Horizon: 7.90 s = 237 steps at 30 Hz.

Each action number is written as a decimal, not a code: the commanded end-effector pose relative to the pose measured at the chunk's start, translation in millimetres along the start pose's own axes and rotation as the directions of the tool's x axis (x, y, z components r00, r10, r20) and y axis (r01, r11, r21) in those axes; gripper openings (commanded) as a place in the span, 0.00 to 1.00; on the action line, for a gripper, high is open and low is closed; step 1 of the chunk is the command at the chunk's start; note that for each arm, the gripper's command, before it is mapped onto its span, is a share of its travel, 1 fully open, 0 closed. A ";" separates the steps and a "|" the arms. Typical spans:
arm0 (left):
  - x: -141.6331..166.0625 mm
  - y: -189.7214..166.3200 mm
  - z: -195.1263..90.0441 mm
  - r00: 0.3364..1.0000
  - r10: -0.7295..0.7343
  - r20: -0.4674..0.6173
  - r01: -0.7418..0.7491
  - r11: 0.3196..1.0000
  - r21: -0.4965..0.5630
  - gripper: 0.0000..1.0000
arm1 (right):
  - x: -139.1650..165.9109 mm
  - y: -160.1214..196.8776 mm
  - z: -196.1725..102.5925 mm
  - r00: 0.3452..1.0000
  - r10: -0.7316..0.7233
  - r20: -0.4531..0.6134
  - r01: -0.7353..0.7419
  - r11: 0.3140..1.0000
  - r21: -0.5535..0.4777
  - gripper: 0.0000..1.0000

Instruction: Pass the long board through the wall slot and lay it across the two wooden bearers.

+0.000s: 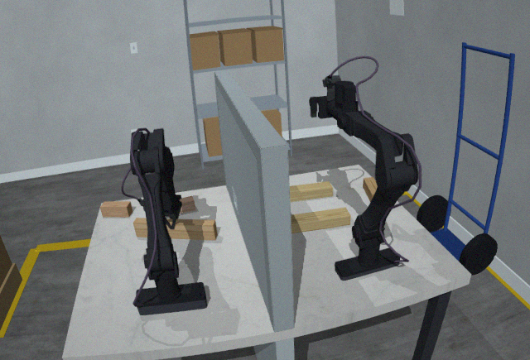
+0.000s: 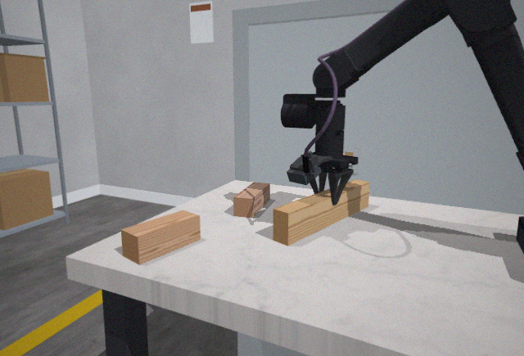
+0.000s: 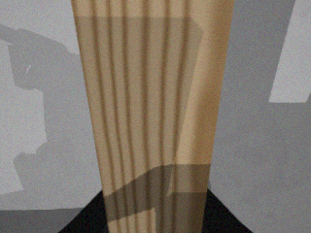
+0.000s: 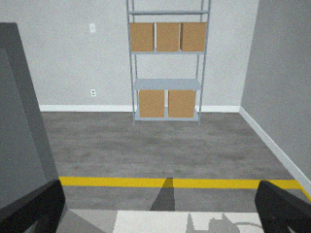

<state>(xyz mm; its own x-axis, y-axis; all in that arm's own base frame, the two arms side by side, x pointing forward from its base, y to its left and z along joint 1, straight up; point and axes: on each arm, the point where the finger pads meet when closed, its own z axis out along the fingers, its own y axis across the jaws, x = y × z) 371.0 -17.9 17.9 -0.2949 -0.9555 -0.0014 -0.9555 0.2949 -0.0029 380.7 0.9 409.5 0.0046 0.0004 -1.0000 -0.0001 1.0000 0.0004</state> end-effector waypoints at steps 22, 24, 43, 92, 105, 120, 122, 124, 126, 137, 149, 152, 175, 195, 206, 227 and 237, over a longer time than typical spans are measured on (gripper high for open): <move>-0.6 -8.2 -51.1 1.000 -0.001 0.011 0.000 0.999 0.045 0.00 | -28.0 -6.0 -9.4 0.998 -0.013 0.064 0.012 1.000 0.023 1.00; -0.6 -7.7 -53.4 1.000 -0.001 0.010 0.000 0.999 0.044 0.00 | -28.0 -6.0 -9.4 0.998 -0.013 0.064 0.012 1.000 0.023 1.00; -5.5 -23.6 -60.7 1.000 -0.005 0.003 0.005 0.981 0.192 0.00 | -28.0 -6.0 -9.4 0.998 -0.013 0.064 0.012 1.000 0.023 1.00; -7.4 -18.9 -57.5 0.999 0.020 0.033 -0.039 0.536 0.844 0.00 | -28.0 -6.0 -9.4 0.998 -0.013 0.064 0.012 1.000 0.023 1.00; -7.1 -26.5 -70.0 0.998 0.025 0.055 -0.061 0.493 0.868 0.00 | -28.0 -6.0 -9.4 0.998 -0.013 0.064 0.012 1.000 0.023 1.00; -7.3 -22.8 -62.3 0.998 0.027 0.063 -0.068 0.498 0.864 0.00 | -28.0 -6.0 -9.4 0.998 -0.013 0.064 0.012 1.000 0.023 1.00; -5.7 -16.9 -53.8 0.998 0.027 0.057 -0.063 0.513 0.856 0.00 | -28.0 -6.0 -9.4 0.998 -0.013 0.064 0.012 1.000 0.023 1.00; -6.3 -17.2 -54.2 0.998 0.027 0.061 -0.066 0.510 0.858 0.00 | -28.0 -6.0 -9.4 0.998 -0.013 0.064 0.012 1.000 0.023 1.00; -9.6 -24.5 -61.9 0.997 0.025 0.072 -0.075 0.492 0.868 0.00 | -28.0 -6.0 -9.4 0.998 -0.013 0.064 0.012 1.000 0.023 1.00; -5.4 -15.3 -44.6 0.998 0.028 0.061 -0.067 0.517 0.853 0.00 | -28.0 -6.0 -9.4 0.998 -0.013 0.064 0.012 1.000 0.023 1.00; -3.5 -7.4 -29.2 0.998 0.026 0.052 -0.058 0.539 0.841 0.00 | -28.0 -6.0 -9.4 0.998 -0.013 0.064 0.012 1.000 0.023 1.00; -7.1 -20.4 -43.8 0.997 0.027 0.071 -0.075 0.504 0.861 0.00 | -28.0 -6.0 -9.4 0.998 -0.013 0.064 0.012 1.000 0.023 1.00; -5.8 -3.1 -16.9 0.999 0.008 0.035 -0.034 0.532 0.846 0.00 | -28.0 -6.0 -9.4 0.998 -0.013 0.064 0.012 1.000 0.023 1.00; -7.7 -2.0 -23.6 0.999 0.012 0.046 -0.047 0.438 0.898 0.00 | -28.0 -6.0 -9.4 0.998 -0.013 0.064 0.012 1.000 0.023 1.00; -7.4 0.8 -26.5 0.999 0.013 0.052 -0.053 0.390 0.919 0.00 | -28.0 -6.0 -9.4 0.998 -0.013 0.064 0.012 1.000 0.023 1.00; -6.2 3.7 -16.1 0.999 0.016 0.048 -0.050 0.352 0.935 0.00 | -28.0 -6.0 -9.4 0.998 -0.013 0.064 0.012 1.000 0.023 1.00; -7.0 8.4 -17.7 0.998 0.014 0.054 -0.056 0.296 0.954 0.00 | -28.0 -6.0 -9.4 0.998 -0.013 0.064 0.012 1.000 0.023 1.00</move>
<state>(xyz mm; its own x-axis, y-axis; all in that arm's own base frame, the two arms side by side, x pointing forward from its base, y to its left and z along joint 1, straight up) 352.6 -10.7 5.7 -0.3000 -0.9539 0.0002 -0.4204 0.1321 -0.8977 380.7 0.9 409.5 0.0046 0.0004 -1.0000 -0.0001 1.0000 0.0004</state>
